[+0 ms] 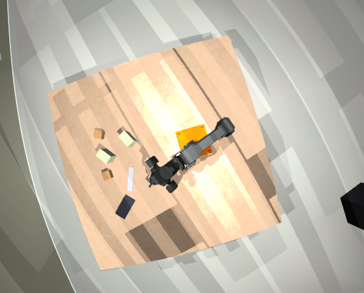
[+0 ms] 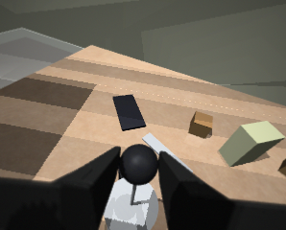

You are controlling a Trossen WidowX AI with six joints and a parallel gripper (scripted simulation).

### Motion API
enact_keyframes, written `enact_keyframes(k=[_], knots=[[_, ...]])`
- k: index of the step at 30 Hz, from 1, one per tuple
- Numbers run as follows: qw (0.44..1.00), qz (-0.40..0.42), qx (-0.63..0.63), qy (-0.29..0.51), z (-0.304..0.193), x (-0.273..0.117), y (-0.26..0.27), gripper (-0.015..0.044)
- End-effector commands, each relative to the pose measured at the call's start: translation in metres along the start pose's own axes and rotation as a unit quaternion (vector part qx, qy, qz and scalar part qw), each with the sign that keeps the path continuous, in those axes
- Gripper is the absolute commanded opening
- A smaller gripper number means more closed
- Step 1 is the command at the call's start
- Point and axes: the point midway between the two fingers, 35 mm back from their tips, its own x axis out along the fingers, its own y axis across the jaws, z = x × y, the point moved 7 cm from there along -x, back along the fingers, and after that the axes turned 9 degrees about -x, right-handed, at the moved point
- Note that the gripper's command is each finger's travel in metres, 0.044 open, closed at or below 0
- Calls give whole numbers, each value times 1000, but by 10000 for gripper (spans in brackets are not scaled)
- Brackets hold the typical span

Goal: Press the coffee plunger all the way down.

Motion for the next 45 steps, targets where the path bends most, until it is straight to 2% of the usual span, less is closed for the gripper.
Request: enact_keyframes(k=[1,45], knots=[[1000,-1,0,1,-1,1,0,112],[1000,-1,0,0,-55,38,9,112]])
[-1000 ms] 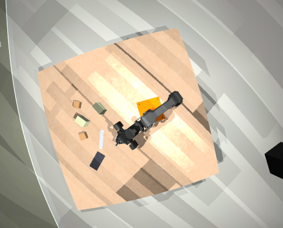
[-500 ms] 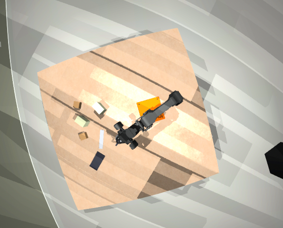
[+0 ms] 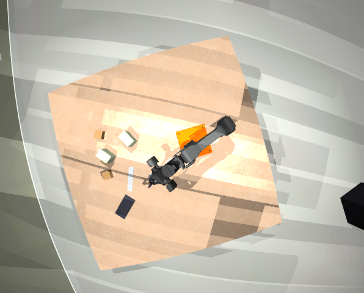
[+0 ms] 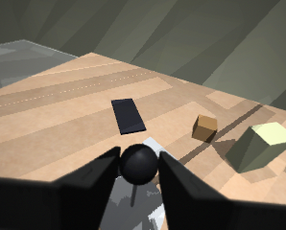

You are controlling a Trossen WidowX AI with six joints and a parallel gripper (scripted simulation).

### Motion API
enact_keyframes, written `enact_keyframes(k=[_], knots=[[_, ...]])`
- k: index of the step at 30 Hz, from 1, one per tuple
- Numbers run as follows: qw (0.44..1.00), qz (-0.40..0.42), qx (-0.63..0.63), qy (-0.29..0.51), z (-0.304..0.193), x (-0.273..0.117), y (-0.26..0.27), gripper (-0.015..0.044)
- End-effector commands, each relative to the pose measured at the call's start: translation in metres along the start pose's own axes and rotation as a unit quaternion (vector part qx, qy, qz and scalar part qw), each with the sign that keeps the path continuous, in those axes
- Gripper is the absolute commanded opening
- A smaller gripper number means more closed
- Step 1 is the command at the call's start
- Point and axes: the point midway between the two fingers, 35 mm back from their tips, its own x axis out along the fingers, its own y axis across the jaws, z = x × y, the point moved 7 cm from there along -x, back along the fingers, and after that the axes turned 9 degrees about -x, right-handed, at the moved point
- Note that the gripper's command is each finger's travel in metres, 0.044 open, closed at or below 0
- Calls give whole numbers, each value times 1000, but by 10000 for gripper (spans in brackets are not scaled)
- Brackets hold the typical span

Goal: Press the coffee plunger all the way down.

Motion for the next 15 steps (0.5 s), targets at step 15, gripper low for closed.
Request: enact_keyframes(k=[15], knots=[[999,5,3,35,-37,25,6,112]])
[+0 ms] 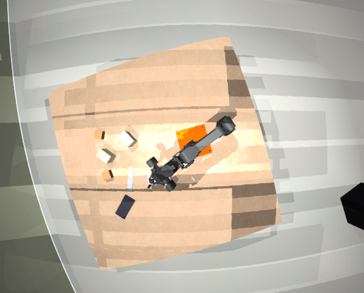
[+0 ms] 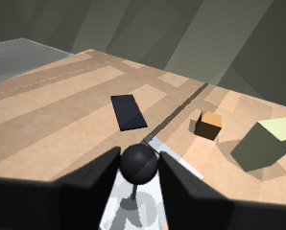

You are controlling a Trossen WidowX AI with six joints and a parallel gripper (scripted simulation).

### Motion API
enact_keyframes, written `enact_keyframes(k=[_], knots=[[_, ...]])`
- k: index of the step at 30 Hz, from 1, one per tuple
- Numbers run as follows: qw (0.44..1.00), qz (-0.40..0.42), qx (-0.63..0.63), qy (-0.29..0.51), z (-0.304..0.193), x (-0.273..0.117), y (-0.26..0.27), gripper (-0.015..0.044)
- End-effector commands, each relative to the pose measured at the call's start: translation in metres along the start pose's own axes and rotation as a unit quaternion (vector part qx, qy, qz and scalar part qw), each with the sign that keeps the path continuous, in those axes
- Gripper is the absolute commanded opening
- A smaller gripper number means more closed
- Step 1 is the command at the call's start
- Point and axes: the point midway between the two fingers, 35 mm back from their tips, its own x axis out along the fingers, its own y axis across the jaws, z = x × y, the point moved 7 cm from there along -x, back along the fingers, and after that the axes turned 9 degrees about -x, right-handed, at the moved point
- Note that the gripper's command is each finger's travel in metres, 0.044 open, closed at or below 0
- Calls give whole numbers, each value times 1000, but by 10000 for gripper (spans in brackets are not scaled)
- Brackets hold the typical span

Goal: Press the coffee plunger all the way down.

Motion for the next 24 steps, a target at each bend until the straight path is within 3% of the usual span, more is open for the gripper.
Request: enact_keyframes(k=[1,24], knots=[[999,5,4,37,-20,11,3,112],[999,5,4,37,-14,17,3,112]])
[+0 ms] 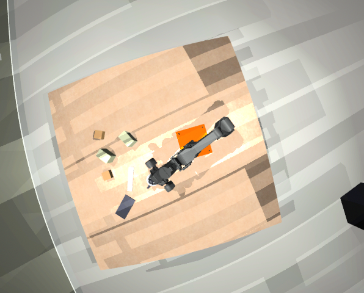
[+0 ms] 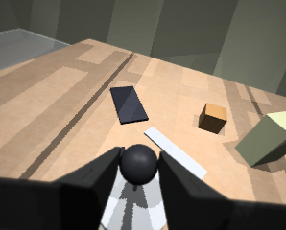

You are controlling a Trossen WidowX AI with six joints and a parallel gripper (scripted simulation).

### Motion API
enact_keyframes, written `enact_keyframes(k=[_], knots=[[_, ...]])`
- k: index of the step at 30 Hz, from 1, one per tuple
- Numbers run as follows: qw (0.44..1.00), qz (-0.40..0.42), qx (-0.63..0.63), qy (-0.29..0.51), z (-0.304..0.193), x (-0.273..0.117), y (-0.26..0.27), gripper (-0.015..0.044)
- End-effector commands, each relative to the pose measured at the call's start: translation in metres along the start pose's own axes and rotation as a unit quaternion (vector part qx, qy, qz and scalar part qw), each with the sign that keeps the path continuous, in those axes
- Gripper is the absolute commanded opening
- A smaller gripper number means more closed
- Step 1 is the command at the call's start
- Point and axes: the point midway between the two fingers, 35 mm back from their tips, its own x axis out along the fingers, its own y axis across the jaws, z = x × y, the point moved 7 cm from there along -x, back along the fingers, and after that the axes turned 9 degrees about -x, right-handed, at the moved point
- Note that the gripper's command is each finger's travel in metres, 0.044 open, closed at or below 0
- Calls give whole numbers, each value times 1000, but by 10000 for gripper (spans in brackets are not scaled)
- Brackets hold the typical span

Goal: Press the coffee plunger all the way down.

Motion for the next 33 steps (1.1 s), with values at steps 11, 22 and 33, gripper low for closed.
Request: enact_keyframes(k=[11,22,33], knots=[[1000,2,4,18,-7,7,1,112],[1000,2,4,18,-5,9,1,112],[1000,2,4,18,-4,10,1,112]])
